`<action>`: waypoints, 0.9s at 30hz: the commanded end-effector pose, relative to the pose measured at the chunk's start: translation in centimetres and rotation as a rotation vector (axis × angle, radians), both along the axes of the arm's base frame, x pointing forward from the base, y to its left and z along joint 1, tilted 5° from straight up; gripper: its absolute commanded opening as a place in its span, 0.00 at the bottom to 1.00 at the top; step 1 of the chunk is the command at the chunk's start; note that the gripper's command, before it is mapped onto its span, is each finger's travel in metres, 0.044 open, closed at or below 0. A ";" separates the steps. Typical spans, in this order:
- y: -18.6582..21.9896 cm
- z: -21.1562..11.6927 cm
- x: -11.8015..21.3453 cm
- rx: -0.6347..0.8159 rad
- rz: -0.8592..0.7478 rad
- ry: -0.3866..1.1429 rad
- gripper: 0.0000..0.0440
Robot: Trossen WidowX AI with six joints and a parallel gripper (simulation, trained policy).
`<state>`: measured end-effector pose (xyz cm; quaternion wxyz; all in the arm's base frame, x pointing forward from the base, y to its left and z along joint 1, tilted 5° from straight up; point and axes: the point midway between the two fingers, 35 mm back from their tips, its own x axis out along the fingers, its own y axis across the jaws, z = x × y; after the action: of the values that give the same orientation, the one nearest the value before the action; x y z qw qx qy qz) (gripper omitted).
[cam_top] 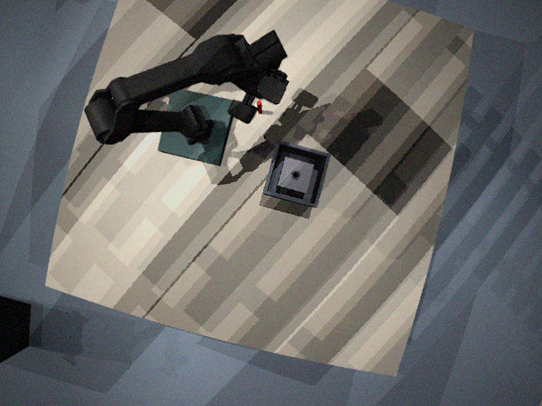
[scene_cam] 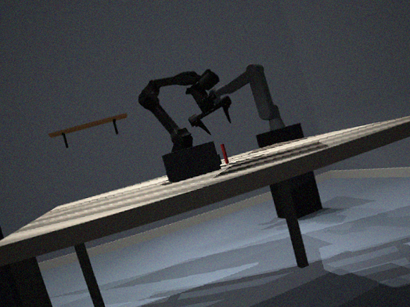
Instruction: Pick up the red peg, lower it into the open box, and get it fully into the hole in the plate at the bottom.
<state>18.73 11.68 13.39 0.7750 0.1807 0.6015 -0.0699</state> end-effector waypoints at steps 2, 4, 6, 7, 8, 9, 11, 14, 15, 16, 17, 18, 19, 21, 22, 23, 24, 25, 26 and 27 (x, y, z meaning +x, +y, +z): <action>-0.9 -2.0 -0.5 -0.041 -0.125 0.086 1.00; -1.1 -2.8 -0.6 -0.053 -0.183 0.115 1.00; -1.3 -3.7 -0.7 -0.062 -0.237 0.138 0.99; -1.4 -4.1 -0.7 -0.065 -0.262 0.147 0.99; -1.4 -4.5 -0.7 -0.067 -0.286 0.154 0.99; -1.5 -4.9 -0.7 -0.068 -0.308 0.160 0.99; -1.5 -5.8 -0.8 -0.069 -0.349 0.169 0.99; -1.5 -7.2 -0.7 -0.064 -0.401 0.174 0.99; -1.5 -7.6 -0.7 -0.061 -0.417 0.174 1.00; -1.4 -8.1 -0.7 -0.058 -0.432 0.174 1.00; -1.4 -8.5 -0.7 -0.054 -0.446 0.173 1.00; -1.4 -8.9 -0.6 -0.050 -0.460 0.172 1.00; -1.4 -9.3 -0.6 -0.046 -0.473 0.171 1.00; -1.3 -10.0 -0.6 -0.040 -0.498 0.170 0.99; -1.3 -10.3 -0.7 -0.037 -0.510 0.170 0.98; -1.3 -10.6 -0.7 -0.035 -0.522 0.173 0.95; -1.3 -10.9 -0.8 -0.033 -0.534 0.177 0.90; -1.3 -11.2 -1.0 -0.032 -0.546 0.183 0.86; -1.4 -11.4 -1.1 -0.031 -0.557 0.191 0.81; -1.5 -11.7 -1.3 -0.031 -0.568 0.200 0.75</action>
<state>17.83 10.32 2.53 0.6752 0.3162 0.5961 -0.2978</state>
